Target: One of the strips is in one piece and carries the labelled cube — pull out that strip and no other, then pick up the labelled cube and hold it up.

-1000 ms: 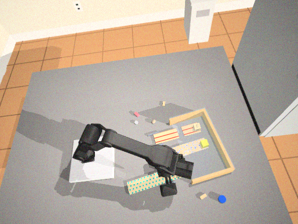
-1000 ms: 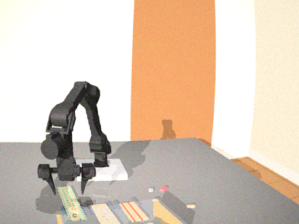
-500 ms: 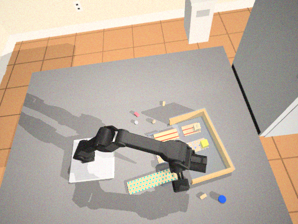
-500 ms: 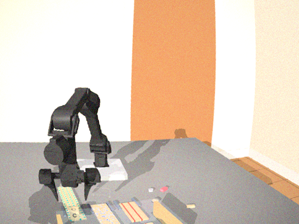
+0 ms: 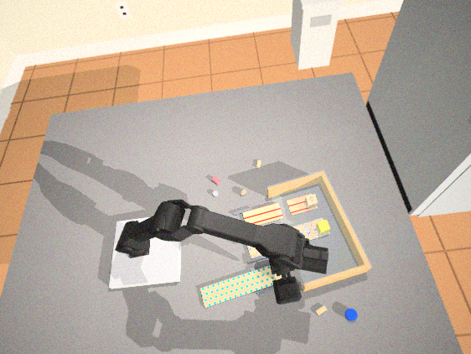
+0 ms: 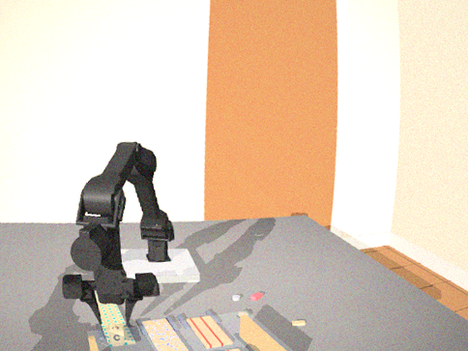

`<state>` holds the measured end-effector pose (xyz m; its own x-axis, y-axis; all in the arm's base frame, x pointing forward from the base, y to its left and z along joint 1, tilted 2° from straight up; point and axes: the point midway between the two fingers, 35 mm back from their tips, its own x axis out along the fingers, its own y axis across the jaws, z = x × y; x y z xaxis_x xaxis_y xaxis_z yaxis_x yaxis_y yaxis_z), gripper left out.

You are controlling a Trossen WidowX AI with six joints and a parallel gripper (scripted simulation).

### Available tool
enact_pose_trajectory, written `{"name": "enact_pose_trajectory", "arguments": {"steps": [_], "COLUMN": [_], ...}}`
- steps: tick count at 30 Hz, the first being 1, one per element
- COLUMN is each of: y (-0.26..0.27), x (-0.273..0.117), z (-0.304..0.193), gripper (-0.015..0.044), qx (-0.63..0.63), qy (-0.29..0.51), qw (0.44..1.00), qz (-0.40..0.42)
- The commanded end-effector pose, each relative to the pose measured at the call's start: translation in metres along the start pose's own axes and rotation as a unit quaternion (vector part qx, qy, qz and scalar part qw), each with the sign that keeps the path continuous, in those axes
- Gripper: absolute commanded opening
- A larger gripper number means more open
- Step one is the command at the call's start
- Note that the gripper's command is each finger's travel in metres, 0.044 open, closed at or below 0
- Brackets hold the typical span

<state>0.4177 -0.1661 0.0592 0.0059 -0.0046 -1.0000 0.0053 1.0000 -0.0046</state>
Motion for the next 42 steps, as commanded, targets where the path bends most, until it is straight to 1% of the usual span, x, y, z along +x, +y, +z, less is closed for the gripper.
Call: {"name": "enact_pose_trajectory", "arguments": {"steps": [1, 17, 22, 26, 33, 37, 42], "y": [0.001, 0.001, 0.001, 0.000, 0.000, 0.001, 0.007], "x": [0.009, 0.035, 0.037, 0.034, 0.034, 0.032, 0.018], "z": [0.000, -0.001, -0.001, -0.001, -0.001, -0.003, -0.019], "gripper": [0.0250, 0.0250, 0.0250, 0.0145, 0.0098, 0.0000, 0.0000], "qx": [0.003, 0.003, 0.003, 0.000, 0.000, 0.000, 0.001], "qy": [0.001, 0.001, 0.001, 0.002, 0.002, 0.002, 0.002], "qw": [1.000, 1.000, 1.000, 1.000, 1.000, 1.000, 1.000], "qz": [0.003, 0.003, 0.003, 0.001, 0.001, 0.001, 0.002]}}
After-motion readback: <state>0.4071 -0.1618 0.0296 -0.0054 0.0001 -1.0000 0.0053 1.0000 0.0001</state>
